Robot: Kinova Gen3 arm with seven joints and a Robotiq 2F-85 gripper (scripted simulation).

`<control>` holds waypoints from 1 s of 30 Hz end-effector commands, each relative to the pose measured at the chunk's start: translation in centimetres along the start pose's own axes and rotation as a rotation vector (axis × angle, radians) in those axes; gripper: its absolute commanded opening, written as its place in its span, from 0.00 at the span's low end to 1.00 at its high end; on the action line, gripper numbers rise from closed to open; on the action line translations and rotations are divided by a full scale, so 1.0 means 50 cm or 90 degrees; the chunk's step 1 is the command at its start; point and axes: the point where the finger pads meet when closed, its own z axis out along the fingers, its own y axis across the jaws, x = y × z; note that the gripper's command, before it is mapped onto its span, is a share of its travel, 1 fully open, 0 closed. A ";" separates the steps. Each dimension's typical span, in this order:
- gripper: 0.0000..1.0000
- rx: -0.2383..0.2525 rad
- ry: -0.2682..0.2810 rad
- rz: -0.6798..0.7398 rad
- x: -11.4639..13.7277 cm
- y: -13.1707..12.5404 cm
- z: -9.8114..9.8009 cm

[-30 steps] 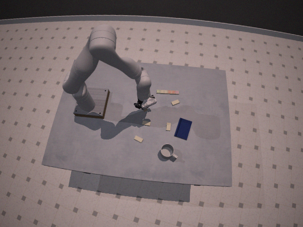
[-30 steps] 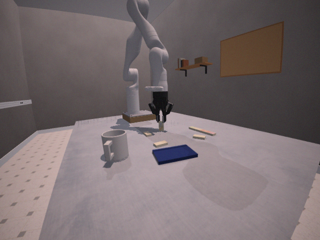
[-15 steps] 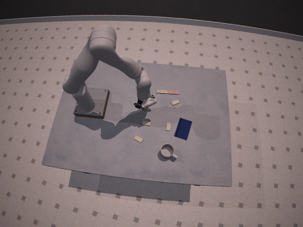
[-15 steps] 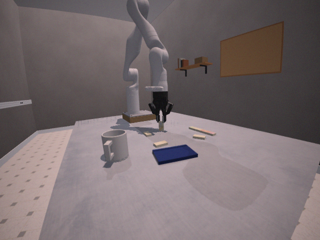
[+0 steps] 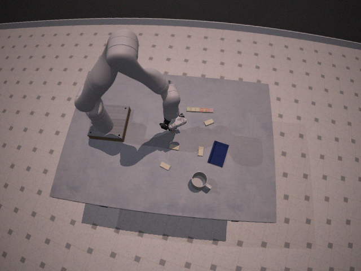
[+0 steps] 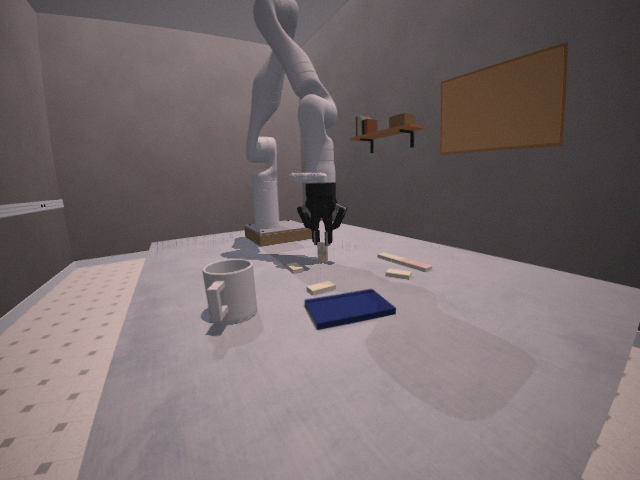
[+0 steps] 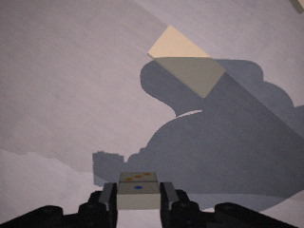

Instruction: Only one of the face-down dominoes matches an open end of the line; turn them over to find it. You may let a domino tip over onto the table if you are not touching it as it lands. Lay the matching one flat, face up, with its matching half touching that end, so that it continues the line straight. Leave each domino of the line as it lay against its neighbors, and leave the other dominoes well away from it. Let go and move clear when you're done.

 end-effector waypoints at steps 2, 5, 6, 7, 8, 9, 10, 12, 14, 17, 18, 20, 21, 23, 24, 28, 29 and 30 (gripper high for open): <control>0.33 0.001 0.001 0.000 0.000 -0.001 -0.001; 0.33 0.001 0.001 0.000 0.000 -0.001 -0.001; 0.33 0.001 0.002 0.000 0.000 -0.001 -0.001; 0.33 0.001 0.002 0.000 0.000 -0.001 -0.001; 0.33 0.001 0.002 0.000 0.000 -0.001 -0.001; 0.33 0.001 0.002 0.000 0.000 -0.001 -0.001; 0.33 0.001 0.002 0.000 0.000 -0.001 -0.001; 0.33 0.001 0.003 0.000 0.000 -0.001 -0.001; 0.33 0.001 0.003 0.000 0.000 -0.001 -0.001; 0.33 0.001 0.004 0.000 0.000 -0.001 -0.001; 0.33 0.001 0.004 0.000 0.000 -0.001 -0.001; 0.33 0.001 0.005 0.000 0.000 -0.001 -0.001; 0.33 0.001 0.005 0.000 0.000 -0.001 -0.001; 0.33 0.001 0.006 0.000 -0.001 -0.001 -0.001; 0.33 0.001 0.007 0.000 -0.001 -0.001 -0.001; 0.33 0.001 0.009 0.000 -0.001 -0.001 -0.001; 0.33 0.001 0.009 0.000 -0.001 -0.001 -0.001; 0.33 0.001 0.009 0.000 -0.001 -0.001 -0.001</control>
